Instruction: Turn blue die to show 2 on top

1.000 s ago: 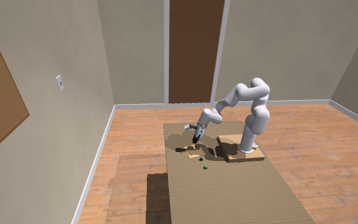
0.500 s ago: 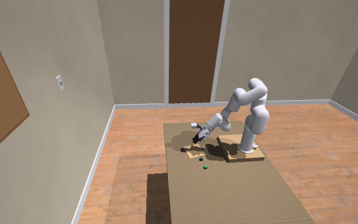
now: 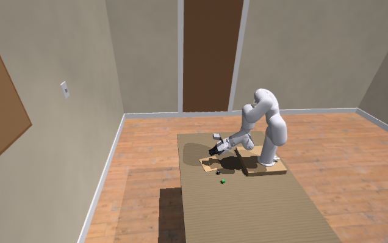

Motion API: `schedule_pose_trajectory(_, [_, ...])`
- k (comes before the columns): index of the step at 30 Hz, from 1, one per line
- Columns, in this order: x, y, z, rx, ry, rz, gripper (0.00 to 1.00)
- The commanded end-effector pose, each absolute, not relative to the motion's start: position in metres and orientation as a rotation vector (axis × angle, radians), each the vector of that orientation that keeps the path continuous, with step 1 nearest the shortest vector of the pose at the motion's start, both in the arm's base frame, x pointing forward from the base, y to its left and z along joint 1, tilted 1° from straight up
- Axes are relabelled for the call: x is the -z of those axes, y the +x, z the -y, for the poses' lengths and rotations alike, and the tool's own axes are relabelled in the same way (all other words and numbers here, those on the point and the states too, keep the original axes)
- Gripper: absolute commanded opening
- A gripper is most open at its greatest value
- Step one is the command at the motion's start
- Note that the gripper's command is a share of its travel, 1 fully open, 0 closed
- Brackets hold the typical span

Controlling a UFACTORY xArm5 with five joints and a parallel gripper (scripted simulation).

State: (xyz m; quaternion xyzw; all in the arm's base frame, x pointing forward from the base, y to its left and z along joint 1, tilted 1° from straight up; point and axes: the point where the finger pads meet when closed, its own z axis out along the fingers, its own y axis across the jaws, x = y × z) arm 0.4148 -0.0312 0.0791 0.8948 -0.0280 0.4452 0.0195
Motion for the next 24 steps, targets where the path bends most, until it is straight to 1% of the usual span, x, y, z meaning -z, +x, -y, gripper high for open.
schedule_pose_trajectory(1, [-0.079, 0.416, 0.031, -1.441, 2.744, 0.086, 0.15])
schedule_pose_trajectory(13, [-0.072, 0.416, 0.032, -1.439, 2.744, 0.088, 0.15])
schedule_pose_trajectory(24, [-0.037, 0.417, 0.032, -1.438, 2.744, 0.088, 0.15])
